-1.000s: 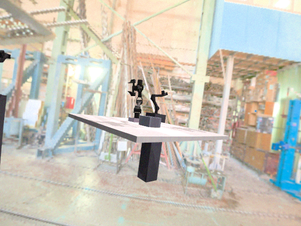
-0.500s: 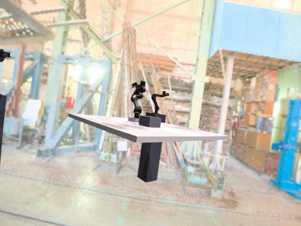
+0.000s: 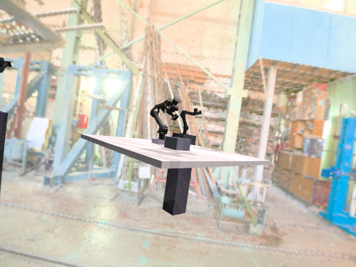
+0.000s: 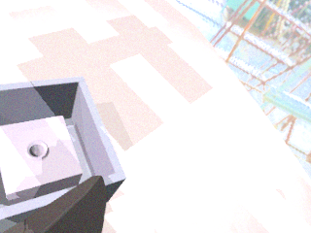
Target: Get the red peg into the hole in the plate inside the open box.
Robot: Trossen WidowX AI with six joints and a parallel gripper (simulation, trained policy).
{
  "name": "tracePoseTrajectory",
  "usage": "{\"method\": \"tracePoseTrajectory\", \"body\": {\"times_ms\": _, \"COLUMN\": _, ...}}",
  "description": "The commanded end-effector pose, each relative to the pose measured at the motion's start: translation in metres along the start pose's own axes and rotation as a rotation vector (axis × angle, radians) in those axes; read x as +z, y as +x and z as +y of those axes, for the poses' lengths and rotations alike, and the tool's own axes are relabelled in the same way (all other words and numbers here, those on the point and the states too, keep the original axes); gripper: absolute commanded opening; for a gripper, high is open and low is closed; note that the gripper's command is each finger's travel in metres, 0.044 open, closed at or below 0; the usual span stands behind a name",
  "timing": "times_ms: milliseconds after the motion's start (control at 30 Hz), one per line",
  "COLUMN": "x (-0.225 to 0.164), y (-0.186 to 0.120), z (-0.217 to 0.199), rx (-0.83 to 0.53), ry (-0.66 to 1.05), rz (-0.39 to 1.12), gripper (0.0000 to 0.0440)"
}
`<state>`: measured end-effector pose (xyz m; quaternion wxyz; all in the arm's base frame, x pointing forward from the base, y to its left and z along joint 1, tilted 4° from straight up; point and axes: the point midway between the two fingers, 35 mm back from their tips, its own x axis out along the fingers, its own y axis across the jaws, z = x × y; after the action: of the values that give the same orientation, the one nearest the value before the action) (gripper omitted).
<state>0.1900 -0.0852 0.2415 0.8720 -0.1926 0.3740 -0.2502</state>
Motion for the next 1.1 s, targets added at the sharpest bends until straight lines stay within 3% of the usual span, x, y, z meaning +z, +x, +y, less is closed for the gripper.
{"method": "tracePoseTrajectory", "body": {"times_ms": 0, "x": -0.002, "y": 0.000, "z": 0.025, "rx": 0.086, "ry": 0.073, "rz": 0.031, "gripper": 0.0440}}
{"method": "tracePoseTrajectory", "body": {"times_ms": 500, "x": -0.038, "y": -0.017, "z": 0.124, "rx": 0.319, "ry": 0.332, "rz": 0.326, "gripper": 0.0440}}
{"method": "tracePoseTrajectory", "body": {"times_ms": 1067, "x": -0.093, "y": -0.025, "z": 0.204, "rx": 0.283, "ry": 0.548, "rz": 0.668, "gripper": 0.0440}}
